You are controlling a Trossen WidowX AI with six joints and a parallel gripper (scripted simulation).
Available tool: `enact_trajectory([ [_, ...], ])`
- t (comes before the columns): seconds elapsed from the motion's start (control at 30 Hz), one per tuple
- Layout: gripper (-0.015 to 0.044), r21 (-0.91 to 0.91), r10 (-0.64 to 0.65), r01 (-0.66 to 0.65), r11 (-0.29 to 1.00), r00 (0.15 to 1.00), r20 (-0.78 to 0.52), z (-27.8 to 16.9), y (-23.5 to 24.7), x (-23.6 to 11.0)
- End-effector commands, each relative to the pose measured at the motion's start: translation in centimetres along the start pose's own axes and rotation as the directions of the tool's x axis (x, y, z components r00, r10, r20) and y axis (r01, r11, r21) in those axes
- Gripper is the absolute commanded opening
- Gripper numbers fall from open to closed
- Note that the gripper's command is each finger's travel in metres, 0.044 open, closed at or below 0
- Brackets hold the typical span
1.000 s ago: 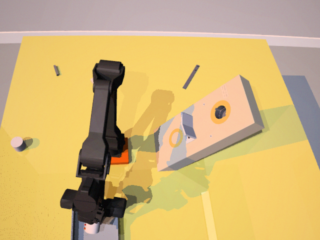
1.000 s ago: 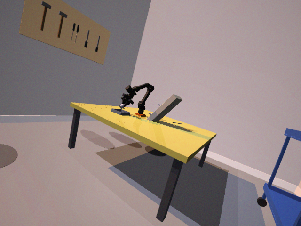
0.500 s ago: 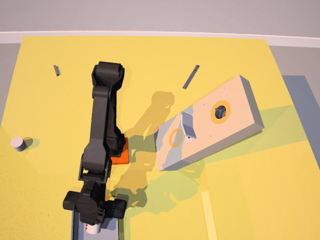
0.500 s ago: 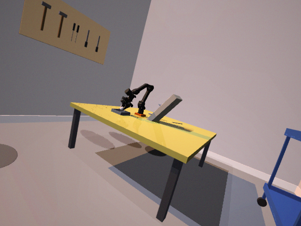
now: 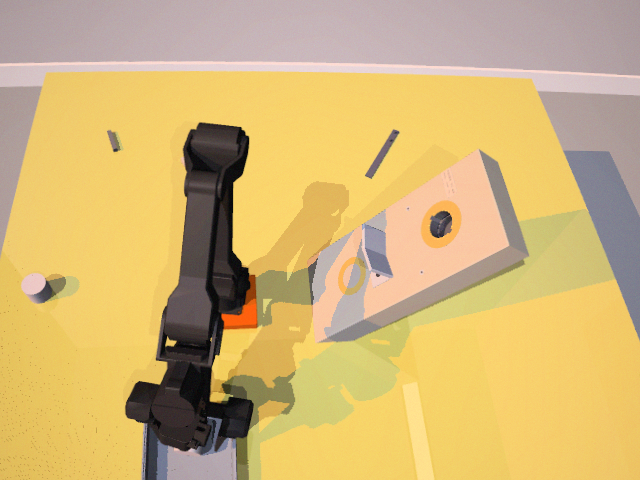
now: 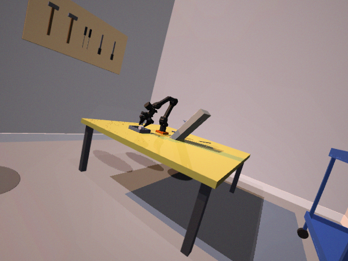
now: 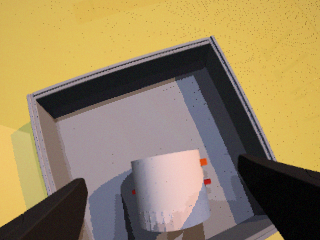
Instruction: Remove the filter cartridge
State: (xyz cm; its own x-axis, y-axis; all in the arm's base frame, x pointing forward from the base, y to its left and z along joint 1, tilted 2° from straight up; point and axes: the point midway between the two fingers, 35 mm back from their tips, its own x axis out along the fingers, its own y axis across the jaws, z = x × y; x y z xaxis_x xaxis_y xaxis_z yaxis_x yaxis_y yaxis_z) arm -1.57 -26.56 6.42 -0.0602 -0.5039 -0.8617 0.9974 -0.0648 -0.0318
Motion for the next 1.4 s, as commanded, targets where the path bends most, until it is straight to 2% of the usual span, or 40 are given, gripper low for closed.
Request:
enact_trajectory([
  [0.0, 0.044, 0.001, 0.0, 0.0, 1.0, 1.0, 0.005, 1.2, 0.0, -1.6],
  [0.1, 0.044, 0.001, 0.0, 0.0, 1.0, 1.0, 0.005, 3.1, 0.0, -5.1],
  [0.17, 0.044, 0.001, 0.0, 0.0, 1.0, 1.0, 0.005, 3.5, 0.0, -6.0],
  [0.2, 0.044, 0.001, 0.0, 0.0, 1.0, 1.0, 0.005, 3.5, 0.0, -6.0],
  [0.23, 0.044, -0.003, 0.005, -0.005, 1.0, 1.0, 0.009, 3.1, 0.1, -4.6],
  [1.37, 0.044, -0.003, 0.005, -0.005, 1.0, 1.0, 0.009, 3.1, 0.1, -4.6],
])
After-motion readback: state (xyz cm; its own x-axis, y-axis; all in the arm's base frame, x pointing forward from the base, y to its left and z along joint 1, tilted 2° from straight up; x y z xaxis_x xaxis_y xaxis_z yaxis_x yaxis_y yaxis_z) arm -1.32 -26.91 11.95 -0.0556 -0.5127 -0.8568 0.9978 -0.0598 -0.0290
